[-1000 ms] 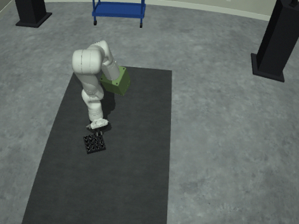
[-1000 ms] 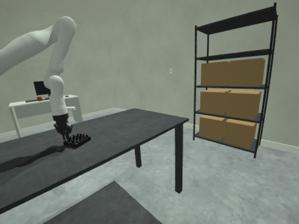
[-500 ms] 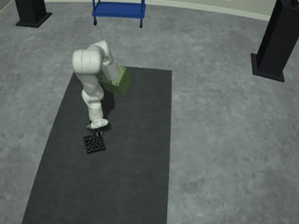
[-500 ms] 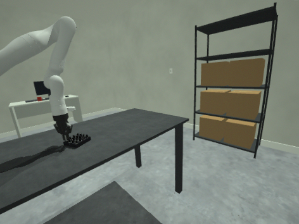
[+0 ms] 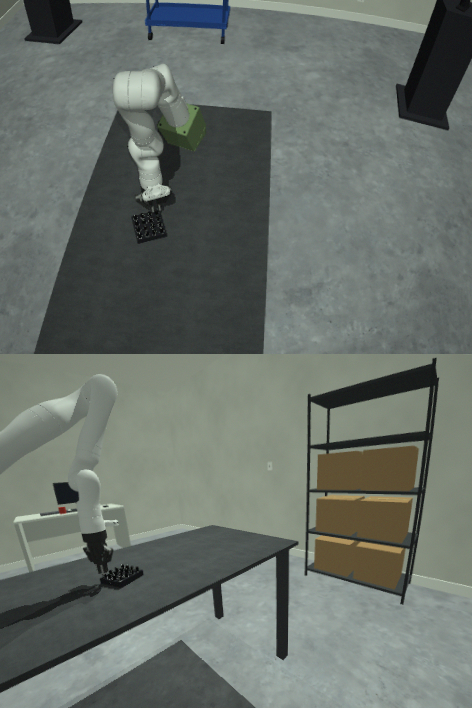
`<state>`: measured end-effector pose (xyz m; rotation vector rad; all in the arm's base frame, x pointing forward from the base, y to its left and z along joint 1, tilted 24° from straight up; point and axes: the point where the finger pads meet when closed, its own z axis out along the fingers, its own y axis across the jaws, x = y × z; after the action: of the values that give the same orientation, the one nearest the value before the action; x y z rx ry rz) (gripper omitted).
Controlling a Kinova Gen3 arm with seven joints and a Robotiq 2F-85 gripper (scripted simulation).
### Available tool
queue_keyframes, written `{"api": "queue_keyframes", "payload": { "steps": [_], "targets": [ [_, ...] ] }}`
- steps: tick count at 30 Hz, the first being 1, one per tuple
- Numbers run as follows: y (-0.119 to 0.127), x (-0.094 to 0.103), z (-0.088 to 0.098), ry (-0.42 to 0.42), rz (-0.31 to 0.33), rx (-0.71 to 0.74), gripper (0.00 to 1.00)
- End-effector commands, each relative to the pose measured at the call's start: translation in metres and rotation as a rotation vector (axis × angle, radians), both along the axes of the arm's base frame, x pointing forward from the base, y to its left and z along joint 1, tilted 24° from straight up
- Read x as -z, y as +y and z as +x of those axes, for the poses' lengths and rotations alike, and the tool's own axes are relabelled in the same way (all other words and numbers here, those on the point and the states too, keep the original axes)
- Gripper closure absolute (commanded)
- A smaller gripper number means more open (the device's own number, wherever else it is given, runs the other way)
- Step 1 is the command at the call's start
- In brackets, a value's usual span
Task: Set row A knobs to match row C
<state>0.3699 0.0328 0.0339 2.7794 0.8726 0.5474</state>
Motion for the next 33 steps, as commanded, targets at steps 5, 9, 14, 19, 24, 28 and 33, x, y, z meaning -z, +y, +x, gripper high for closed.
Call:
{"api": "queue_keyframes", "payload": {
  "steps": [5,9,14,19,24,28,33],
  "targets": [
    [0.003,-0.021,-0.009,-0.002,-0.001,-0.012,0.81],
    [0.003,-0.024,-0.010,-0.002,-0.001,-0.012,0.81],
    [0.005,-0.025,-0.009,-0.009,0.002,-0.015,0.81],
    [0.005,-0.026,-0.009,-0.009,0.002,-0.016,0.81],
    [0.005,-0.026,-0.009,-0.009,0.002,-0.016,0.81],
    [0.005,-0.026,-0.009,-0.009,0.003,-0.015,0.81],
    [0.005,-0.026,-0.008,-0.011,0.009,-0.001,0.81]
  ]
}}
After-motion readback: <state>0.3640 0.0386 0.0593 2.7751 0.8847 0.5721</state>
